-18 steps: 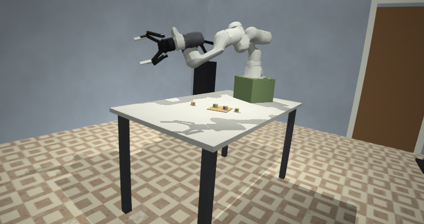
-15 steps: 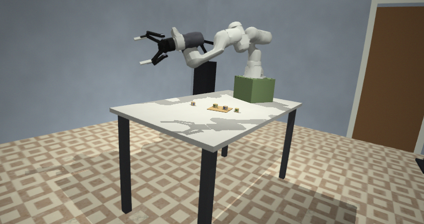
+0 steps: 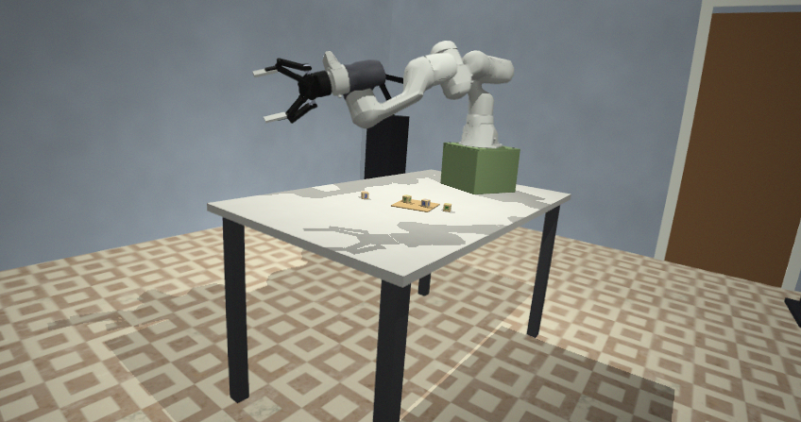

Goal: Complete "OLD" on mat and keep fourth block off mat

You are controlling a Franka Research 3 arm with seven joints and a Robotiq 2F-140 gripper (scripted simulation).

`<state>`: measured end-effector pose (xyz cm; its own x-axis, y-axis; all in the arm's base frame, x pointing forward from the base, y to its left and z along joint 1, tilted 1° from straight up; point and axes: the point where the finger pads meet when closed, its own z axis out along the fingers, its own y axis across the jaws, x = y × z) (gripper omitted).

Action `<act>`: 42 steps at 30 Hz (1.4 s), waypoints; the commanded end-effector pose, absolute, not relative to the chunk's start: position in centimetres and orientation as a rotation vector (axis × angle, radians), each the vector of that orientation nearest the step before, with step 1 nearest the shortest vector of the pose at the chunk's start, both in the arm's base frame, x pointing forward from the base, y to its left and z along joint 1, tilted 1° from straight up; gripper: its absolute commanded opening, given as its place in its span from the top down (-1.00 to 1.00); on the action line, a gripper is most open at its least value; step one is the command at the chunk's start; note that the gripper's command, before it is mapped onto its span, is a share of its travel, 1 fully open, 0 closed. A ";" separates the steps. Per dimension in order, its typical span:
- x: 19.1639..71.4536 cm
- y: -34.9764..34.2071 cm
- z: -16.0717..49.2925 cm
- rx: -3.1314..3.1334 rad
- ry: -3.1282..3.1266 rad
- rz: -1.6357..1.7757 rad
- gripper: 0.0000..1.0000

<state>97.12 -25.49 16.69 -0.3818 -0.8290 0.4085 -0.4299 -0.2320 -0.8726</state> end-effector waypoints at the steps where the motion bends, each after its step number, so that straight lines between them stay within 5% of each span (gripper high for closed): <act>1: 97.1 -25.5 16.7 -1.500 1.690 -1.646 -1.00; 16: 92.3 -21.8 14.1 -1.591 1.780 -1.564 -1.00; 42: 61.8 1.8 -3.3 -2.129 2.254 -0.864 -1.00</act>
<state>65.80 0.54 -1.12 -0.1397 -0.9074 0.3964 -0.9056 -0.0448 -0.4217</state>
